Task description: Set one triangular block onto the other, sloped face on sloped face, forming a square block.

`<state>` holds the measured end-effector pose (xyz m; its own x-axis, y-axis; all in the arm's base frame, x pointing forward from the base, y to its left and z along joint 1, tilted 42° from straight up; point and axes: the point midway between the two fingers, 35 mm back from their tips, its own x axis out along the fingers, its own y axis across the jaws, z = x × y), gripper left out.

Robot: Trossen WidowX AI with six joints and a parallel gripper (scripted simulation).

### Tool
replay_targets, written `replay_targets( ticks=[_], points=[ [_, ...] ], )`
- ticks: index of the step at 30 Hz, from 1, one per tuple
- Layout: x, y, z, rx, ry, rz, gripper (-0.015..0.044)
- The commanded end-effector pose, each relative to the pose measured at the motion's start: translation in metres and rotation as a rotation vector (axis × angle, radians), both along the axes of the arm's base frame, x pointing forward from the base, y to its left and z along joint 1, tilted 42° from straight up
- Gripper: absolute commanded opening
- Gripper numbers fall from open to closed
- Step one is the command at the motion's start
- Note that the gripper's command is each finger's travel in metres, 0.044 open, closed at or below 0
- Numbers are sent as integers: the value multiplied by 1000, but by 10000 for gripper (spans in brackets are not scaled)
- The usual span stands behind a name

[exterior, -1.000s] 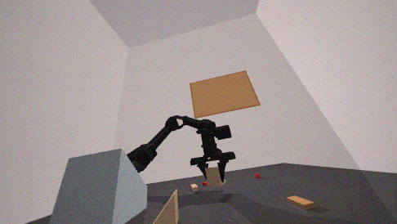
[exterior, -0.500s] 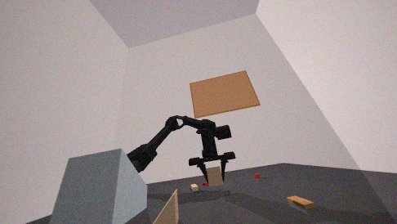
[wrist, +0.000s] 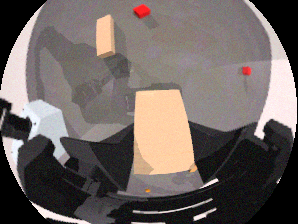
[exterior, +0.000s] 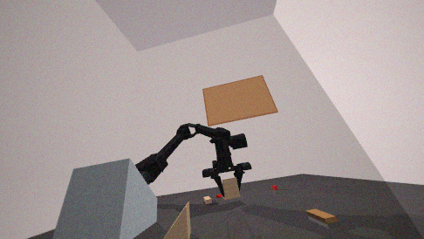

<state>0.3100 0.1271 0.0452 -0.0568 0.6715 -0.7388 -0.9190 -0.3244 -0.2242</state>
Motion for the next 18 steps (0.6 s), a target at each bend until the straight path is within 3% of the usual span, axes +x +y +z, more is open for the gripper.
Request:
replay_targets(
  ticks=[1, 18],
  points=[
    [0, 2, -4, -3, -3, 5, 0],
    [-2, 17, -19, -1, 12, -12, 0]
  ],
)
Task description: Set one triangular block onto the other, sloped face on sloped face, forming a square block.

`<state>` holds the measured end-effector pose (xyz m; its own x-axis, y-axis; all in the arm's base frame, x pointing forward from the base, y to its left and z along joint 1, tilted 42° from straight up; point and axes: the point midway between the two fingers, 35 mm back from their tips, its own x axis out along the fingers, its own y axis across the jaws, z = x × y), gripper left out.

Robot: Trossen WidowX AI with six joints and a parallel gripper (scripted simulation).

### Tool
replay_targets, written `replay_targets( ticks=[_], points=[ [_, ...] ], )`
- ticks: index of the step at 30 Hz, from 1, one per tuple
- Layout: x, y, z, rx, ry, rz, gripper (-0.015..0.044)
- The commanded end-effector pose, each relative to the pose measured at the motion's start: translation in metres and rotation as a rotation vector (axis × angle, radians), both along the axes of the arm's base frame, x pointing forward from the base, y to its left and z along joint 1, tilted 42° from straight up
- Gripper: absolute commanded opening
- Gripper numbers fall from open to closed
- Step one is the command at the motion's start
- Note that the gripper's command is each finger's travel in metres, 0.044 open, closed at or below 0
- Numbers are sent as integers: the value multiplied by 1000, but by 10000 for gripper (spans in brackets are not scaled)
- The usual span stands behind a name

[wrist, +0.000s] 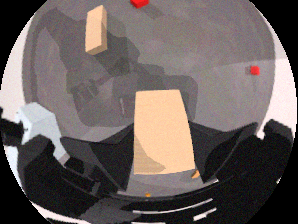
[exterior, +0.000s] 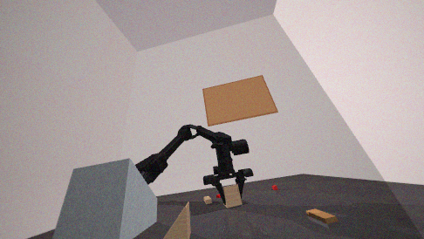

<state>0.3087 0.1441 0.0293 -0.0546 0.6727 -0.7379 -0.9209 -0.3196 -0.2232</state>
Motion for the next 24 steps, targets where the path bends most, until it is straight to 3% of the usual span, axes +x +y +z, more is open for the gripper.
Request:
replay_targets(
  ticks=[1, 4, 21, 24],
  points=[
    [-1, 0, -3, -2, 11, -7, 0],
    [-1, 0, -3, -2, 11, -7, 0],
    [-1, 0, -2, -1, 5, -2, 440],
    [-1, 0, -2, -1, 5, -2, 440]
  ],
)
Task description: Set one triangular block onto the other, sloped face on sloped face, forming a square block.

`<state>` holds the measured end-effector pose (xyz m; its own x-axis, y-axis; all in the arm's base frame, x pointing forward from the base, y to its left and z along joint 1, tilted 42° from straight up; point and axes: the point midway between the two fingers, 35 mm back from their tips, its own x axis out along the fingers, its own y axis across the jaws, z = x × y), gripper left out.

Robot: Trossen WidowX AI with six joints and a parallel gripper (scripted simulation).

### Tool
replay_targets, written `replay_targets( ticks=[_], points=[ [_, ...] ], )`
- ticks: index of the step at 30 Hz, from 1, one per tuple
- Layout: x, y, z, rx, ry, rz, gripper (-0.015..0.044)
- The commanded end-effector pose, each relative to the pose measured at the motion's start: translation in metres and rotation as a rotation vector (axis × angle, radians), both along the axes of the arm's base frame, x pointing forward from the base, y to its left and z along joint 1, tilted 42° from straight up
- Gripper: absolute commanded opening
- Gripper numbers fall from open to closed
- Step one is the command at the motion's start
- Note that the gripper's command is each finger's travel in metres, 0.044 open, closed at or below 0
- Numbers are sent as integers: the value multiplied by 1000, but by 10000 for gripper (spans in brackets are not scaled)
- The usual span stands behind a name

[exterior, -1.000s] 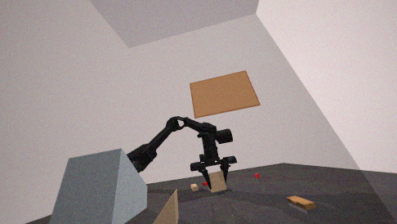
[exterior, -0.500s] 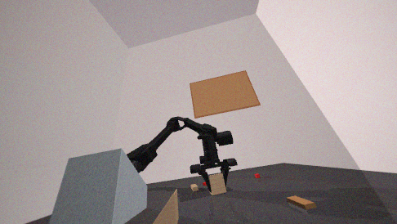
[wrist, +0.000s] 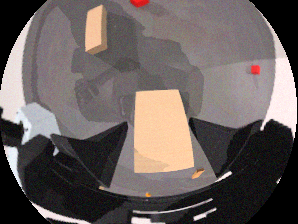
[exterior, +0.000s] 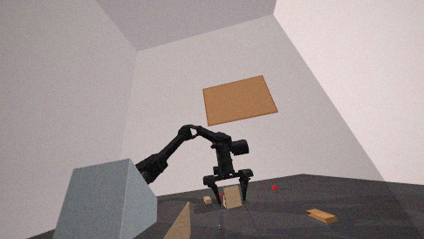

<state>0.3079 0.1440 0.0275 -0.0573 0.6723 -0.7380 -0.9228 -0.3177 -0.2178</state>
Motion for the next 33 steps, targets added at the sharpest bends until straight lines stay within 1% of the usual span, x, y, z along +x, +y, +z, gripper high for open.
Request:
replay_targets(
  ticks=[1, 4, 6, 8, 10, 20, 23, 26, 30, 33],
  points=[
    [0, 0, 0, 0, -1, 0, 440],
    [1, -2, 2, 0, -1, 0, 440],
    [3, -13, 14, -3, -1, 0, 440],
    [4, -33, 35, -4, -1, 0, 440],
    [4, -41, 44, -3, 0, 0, 440],
    [7, -42, 41, 4, -1, -9, 440],
    [9, -57, 35, 70, 73, 14, 440],
    [13, -75, 31, 182, 144, 33, 440],
    [23, -93, 31, 346, 186, 42, 440],
    [25, -96, 31, 375, 189, 41, 440]
  ],
)
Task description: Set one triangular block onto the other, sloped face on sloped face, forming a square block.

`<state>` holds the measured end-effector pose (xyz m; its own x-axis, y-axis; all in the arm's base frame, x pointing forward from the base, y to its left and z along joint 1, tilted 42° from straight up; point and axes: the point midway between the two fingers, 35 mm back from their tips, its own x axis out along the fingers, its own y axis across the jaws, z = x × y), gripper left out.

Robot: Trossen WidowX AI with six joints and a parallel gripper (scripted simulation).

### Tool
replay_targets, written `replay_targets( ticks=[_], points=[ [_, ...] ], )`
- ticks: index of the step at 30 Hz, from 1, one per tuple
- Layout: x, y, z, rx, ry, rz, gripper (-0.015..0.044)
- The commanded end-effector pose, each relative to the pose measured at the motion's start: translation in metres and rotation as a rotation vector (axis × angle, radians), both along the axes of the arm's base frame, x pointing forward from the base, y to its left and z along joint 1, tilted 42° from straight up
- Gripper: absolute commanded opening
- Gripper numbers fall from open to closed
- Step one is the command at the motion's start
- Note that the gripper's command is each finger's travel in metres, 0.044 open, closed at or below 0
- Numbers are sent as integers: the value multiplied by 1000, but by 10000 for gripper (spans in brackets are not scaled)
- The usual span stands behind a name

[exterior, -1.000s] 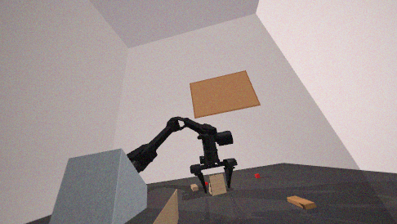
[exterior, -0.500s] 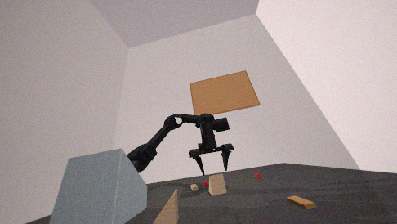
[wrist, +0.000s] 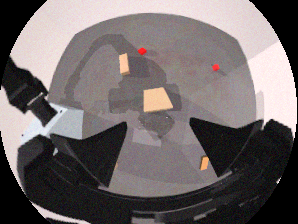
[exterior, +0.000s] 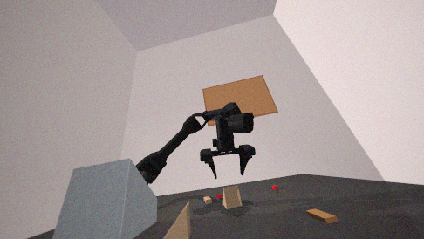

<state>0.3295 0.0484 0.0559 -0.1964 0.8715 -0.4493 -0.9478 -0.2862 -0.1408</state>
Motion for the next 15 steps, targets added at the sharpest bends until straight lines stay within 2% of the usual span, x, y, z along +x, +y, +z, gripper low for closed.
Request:
replay_targets(
  ticks=[1, 15],
  points=[
    [3, 0, 3, 37, -2, 5, 440],
    [2, 17, -6, 36, -14, 11, 440]
  ],
)
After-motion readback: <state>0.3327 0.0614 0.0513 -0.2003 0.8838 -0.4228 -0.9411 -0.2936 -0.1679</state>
